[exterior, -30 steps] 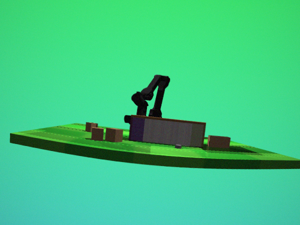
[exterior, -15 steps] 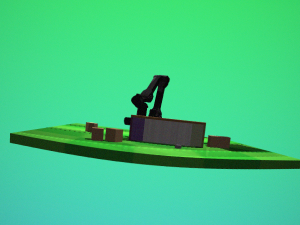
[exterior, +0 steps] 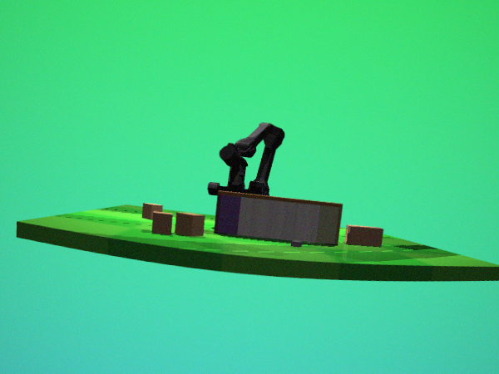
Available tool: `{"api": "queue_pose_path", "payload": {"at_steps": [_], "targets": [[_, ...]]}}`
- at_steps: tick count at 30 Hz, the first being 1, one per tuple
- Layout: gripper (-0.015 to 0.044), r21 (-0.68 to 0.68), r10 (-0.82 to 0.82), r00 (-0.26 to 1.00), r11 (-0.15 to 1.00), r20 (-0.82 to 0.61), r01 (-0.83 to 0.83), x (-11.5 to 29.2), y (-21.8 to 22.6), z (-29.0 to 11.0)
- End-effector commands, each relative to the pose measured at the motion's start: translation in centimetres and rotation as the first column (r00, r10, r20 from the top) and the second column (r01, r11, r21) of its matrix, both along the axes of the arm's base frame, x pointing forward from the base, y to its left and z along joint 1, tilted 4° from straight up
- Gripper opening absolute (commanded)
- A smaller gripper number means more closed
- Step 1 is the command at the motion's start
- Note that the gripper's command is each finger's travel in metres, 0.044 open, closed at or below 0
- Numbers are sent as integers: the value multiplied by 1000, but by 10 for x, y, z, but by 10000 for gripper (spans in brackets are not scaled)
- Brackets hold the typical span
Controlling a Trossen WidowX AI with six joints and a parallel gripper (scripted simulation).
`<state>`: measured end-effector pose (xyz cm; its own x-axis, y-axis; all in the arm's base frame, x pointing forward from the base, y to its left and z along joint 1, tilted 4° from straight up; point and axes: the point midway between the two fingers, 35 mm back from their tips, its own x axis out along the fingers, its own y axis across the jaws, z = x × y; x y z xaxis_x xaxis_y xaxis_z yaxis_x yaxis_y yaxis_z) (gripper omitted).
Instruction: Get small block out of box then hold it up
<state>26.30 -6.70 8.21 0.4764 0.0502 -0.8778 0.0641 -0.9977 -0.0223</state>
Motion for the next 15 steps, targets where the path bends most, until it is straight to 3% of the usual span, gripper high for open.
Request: {"api": "queue_pose_path", "payload": {"at_steps": [1, 6, 15], "targets": [[0, -10, 6, 1000, 1000, 14, -6, 0, -1, 17], [0, -9, -15, 1000, 1000, 16, 15, -1, -3, 21], [0, 12, -288, 956, 958, 55, 288, -20, -24, 83]]}}
